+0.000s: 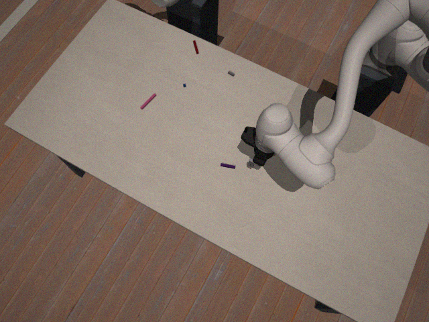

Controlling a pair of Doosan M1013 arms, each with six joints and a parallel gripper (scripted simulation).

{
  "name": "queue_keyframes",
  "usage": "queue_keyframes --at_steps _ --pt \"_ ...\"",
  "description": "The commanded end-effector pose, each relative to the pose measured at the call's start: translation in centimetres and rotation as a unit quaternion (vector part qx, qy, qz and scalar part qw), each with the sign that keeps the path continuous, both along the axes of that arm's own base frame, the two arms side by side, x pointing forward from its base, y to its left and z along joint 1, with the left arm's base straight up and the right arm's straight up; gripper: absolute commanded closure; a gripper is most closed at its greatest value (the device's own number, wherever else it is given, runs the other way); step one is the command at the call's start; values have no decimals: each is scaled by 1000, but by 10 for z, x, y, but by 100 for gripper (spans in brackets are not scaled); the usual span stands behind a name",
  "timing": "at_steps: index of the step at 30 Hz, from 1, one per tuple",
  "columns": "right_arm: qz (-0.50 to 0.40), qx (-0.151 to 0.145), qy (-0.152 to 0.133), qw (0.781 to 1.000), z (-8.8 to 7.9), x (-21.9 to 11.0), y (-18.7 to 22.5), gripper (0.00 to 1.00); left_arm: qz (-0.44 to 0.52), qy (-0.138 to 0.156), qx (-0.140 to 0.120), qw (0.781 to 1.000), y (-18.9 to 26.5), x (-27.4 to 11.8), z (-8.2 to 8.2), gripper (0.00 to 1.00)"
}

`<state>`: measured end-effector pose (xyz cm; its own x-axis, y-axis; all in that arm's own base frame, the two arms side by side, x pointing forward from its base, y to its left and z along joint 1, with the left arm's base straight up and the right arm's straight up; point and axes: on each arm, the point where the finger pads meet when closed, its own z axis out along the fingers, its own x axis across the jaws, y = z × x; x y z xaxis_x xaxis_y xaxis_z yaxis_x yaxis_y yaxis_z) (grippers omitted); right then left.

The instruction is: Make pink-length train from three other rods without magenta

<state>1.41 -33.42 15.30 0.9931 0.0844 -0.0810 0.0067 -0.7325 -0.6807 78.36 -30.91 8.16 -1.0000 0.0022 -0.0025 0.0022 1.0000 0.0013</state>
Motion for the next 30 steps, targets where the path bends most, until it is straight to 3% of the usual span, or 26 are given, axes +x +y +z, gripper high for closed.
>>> queue_keyframes --at_steps 1,9,15,21,23,30 --pt "-22 14 -35 999 3 6 8 0 4 2 -2 1000 -2 -4 -1 0" --pt "-34 18 -54 998 5 10 10 0 -18 1 -2 1000 -2 -6 -1 0" --pt "-36 19 -58 997 6 11 10 0 -115 0 -2 993 -3 -15 0 0" --pt "-36 19 -58 997 6 11 10 0 -233 -1 -2 972 -1 -26 0 0" --pt "-36 19 -58 997 6 11 10 0 -233 -1 -2 972 -1 -26 0 0" --pt "-36 19 -58 997 6 11 10 0 -375 -1 -2 927 2 -40 0 0"
